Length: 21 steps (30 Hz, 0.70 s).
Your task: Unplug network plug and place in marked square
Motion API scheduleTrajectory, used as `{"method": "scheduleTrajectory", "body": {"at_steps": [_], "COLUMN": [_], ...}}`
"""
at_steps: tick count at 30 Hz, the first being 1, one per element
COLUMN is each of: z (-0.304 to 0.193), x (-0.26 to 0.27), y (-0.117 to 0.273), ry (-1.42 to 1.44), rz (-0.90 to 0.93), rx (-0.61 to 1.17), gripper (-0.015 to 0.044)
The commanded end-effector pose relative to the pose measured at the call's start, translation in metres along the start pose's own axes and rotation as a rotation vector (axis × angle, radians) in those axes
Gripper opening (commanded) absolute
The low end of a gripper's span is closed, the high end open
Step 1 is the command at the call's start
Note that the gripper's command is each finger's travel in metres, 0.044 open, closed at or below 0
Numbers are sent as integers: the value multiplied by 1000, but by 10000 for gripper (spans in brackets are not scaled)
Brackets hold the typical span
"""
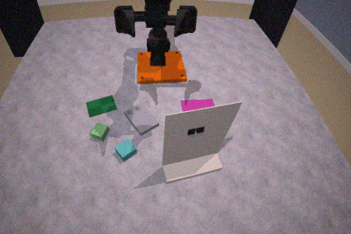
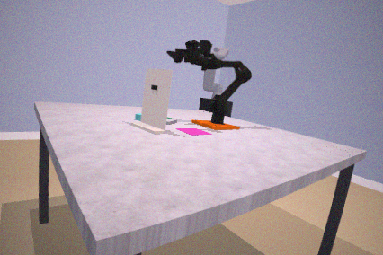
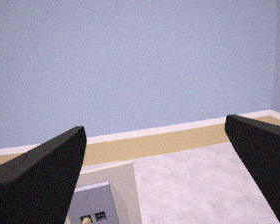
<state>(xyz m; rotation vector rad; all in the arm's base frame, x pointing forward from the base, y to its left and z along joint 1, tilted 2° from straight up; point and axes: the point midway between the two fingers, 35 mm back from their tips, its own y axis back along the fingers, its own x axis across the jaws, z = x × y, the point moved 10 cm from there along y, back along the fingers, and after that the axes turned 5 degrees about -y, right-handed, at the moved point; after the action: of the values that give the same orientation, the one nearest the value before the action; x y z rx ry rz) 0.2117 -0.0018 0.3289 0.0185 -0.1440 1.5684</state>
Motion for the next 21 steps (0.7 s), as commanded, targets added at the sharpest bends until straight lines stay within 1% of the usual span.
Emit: {"method": "scheduleTrajectory", "body": {"at_steps": [1,9,10,21], "z": [-1,-32,-36,-83], "x": [0,-2,-2,-5], "y": [0,-8,-9,-9], "ry": [-6,-259,-294,-677], "rz": [2,78,88,182], "rx": [1,35,41,135], "gripper": [374,164,156,156]}}
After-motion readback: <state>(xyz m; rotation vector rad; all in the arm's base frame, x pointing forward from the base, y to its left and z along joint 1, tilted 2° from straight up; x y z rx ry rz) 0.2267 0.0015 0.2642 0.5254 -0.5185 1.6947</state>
